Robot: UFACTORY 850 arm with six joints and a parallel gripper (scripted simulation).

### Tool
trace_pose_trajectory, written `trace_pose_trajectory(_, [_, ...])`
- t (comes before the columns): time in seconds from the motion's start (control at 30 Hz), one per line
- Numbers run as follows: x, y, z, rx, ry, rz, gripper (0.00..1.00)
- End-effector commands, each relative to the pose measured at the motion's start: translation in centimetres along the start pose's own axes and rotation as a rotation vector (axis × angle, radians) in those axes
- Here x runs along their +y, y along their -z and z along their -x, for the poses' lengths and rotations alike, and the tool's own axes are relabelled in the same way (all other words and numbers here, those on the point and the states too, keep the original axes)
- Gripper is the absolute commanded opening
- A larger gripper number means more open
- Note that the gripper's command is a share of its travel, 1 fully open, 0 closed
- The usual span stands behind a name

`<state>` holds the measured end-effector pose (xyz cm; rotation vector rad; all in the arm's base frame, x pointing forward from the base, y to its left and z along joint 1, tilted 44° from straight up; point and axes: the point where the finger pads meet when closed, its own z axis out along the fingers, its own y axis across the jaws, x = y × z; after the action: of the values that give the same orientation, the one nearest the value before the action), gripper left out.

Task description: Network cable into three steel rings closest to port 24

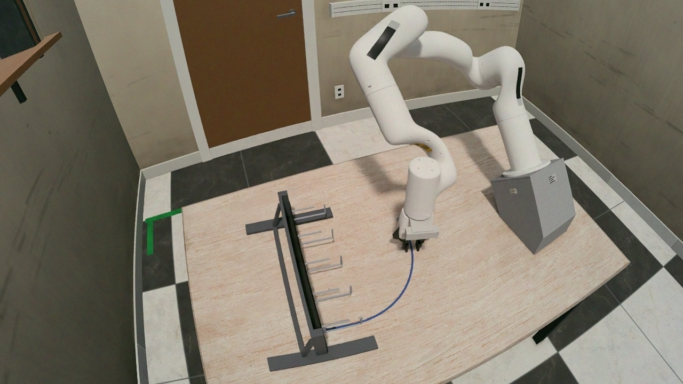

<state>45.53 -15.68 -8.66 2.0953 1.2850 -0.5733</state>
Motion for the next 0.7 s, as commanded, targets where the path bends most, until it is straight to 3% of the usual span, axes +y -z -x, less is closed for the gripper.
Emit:
trace_pose_trajectory(0.0, [0.06,0.06,-0.03,0.001,0.000,0.001,0.35])
trace_pose_trajectory(0.07, [0.06,0.06,-0.03,0.001,0.000,0.001,0.35])
trace_pose_trajectory(0.1, [0.06,0.06,-0.03,0.001,0.000,0.001,0.00])
trace_pose_trajectory(0.67, [0.06,0.06,-0.03,0.001,0.000,0.001,0.00])
